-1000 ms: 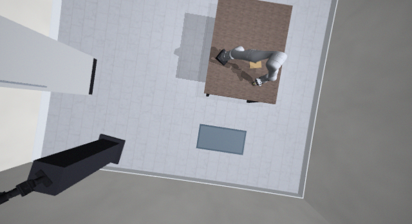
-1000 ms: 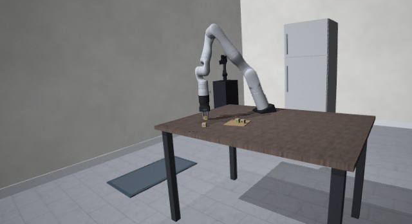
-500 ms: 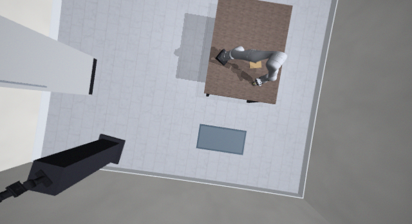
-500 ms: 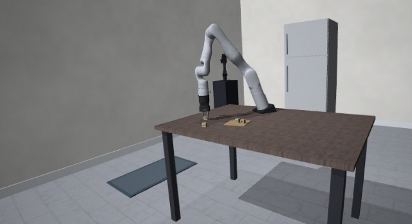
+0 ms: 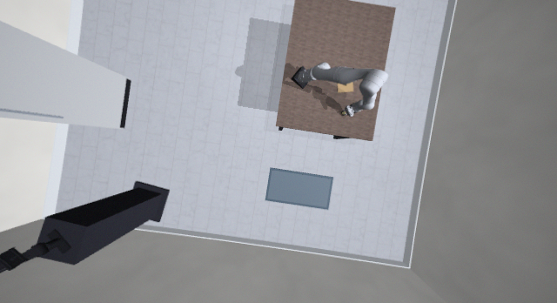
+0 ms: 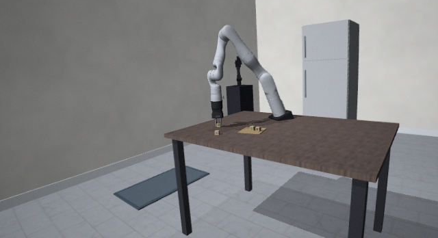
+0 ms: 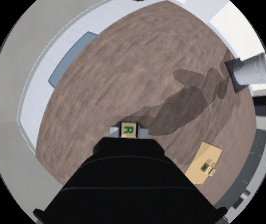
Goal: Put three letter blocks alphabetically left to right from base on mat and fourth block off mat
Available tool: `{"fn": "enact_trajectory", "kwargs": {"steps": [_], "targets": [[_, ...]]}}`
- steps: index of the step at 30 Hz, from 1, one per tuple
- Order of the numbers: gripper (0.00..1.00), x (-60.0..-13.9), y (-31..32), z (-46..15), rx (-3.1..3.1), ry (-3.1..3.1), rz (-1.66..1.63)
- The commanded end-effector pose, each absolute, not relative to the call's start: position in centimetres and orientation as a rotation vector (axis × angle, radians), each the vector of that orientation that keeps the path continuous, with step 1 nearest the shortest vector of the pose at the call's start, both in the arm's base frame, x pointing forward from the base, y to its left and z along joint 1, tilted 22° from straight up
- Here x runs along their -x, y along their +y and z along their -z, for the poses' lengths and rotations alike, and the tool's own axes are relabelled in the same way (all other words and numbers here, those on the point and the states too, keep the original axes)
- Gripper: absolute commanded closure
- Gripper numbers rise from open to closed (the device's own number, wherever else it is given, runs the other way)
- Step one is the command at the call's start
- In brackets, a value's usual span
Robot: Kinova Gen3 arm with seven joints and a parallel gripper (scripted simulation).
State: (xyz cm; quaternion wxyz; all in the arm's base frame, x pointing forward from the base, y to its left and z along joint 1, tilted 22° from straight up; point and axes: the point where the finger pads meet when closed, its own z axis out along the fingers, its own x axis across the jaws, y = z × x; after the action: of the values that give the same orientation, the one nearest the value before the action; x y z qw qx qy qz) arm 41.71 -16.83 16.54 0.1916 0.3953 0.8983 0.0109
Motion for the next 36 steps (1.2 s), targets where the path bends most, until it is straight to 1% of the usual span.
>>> {"fn": "enact_trajectory", "kwargs": {"steps": [1,7,17,25,36], "targets": [[0.51,-41.5,-16.8,-17.1,-1.109,2.520,-0.030],[0.51,-41.0,-16.6,-19.4,-1.107,2.515,-0.032],[0.51,-38.8,-15.7,-24.4,-1.111,2.525,-0.029],[0.51,-38.0,-15.5,-25.4,-1.114,2.532,-0.028],[0.51,-38.2,-15.5,-25.5,-1.110,2.524,-0.031]]}}
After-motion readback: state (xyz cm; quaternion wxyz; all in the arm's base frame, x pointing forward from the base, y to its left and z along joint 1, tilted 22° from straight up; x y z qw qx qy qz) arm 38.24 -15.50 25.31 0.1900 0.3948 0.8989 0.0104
